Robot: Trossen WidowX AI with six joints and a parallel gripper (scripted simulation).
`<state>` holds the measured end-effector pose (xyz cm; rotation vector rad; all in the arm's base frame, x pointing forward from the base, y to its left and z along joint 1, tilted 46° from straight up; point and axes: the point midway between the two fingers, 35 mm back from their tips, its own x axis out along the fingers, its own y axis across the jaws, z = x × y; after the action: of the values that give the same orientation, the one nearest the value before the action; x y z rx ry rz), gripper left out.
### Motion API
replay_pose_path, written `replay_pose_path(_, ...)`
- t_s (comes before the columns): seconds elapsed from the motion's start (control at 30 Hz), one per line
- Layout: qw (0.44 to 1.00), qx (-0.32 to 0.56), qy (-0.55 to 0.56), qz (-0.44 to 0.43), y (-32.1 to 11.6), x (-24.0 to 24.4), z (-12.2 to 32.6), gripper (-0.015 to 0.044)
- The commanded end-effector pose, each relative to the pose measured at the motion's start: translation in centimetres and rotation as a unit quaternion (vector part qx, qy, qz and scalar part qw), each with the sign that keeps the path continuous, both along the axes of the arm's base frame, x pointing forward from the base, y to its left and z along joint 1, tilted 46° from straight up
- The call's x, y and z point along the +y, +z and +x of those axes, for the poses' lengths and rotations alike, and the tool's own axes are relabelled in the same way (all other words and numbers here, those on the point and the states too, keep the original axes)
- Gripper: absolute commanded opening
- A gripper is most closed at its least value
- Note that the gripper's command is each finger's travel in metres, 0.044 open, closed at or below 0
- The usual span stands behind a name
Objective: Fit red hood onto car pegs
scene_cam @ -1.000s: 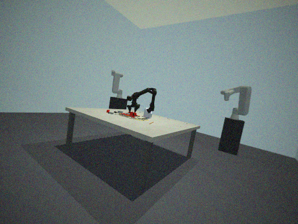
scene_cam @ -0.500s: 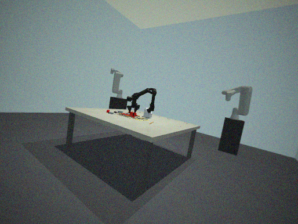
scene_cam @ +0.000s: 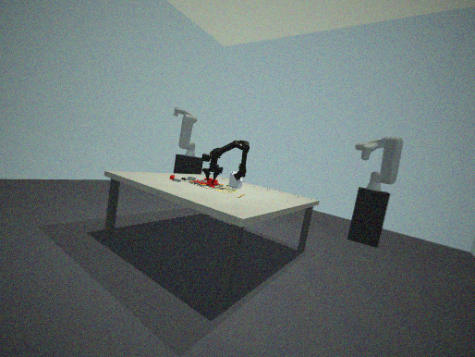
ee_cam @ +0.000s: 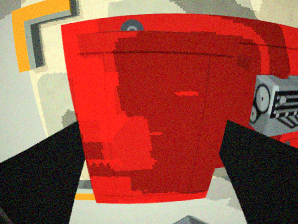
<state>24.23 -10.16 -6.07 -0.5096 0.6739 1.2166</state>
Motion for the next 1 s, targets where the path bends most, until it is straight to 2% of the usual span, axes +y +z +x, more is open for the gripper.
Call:
replay_pose_path(0.0, 1.000, 0.000, 0.000, 0.000, 0.1, -0.1, 0.0, 0.0170)
replay_pose_path(0.23, 1.000, 0.000, 0.000, 0.000, 0.9, -0.9, -0.3, 0.0000)
replay_pose_path(0.97, 1.000, 0.001, 0.000, -0.001, 4.6, -4.5, -1.3, 0.0000)
